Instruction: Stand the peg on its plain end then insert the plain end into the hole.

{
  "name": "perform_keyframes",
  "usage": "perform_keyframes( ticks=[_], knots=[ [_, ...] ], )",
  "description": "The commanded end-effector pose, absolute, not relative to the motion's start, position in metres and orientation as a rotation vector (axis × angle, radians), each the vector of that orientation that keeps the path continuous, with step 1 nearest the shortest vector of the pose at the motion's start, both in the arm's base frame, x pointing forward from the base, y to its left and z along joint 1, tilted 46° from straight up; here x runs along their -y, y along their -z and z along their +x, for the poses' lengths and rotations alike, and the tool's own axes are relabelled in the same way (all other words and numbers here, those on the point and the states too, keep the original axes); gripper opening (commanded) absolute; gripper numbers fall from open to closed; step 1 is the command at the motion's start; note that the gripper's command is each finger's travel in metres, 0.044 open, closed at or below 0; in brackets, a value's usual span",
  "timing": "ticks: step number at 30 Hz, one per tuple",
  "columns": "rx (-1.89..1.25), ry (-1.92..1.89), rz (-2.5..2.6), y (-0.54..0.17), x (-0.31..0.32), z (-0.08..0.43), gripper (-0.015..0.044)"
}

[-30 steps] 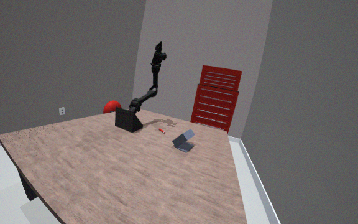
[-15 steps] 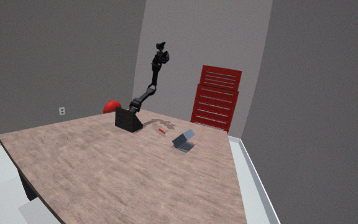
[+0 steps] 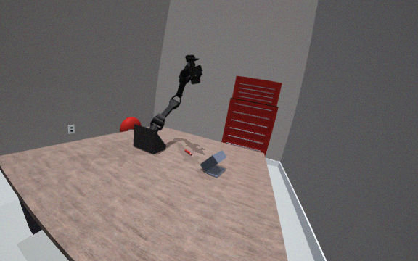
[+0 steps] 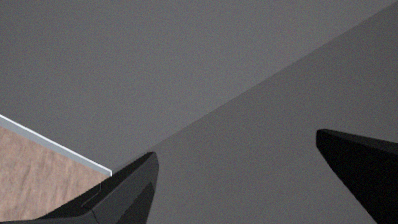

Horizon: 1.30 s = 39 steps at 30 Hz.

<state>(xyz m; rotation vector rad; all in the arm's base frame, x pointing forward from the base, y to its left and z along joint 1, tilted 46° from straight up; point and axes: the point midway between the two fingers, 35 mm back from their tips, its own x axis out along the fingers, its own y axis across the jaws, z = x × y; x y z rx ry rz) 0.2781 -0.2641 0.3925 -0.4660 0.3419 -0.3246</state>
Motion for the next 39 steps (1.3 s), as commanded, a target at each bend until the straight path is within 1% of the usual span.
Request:
perform_keyframes(
  ticks=[1,11,21,30,39],
  knots=[
    [-0.368,0.229,-0.34,-0.365,0.247,0.3,0.044],
    [-0.456,0.035,-0.08,-0.311,0.194,0.338,0.044],
    [-0.608,-0.138,0.171,-0.256,0.131,0.36,0.044],
    [-0.79,-0.267,0.384,-0.21,0.068,0.363,0.044],
    [-1.015,-0.359,0.574,-0.169,0.004,0.35,0.044]
  ],
)
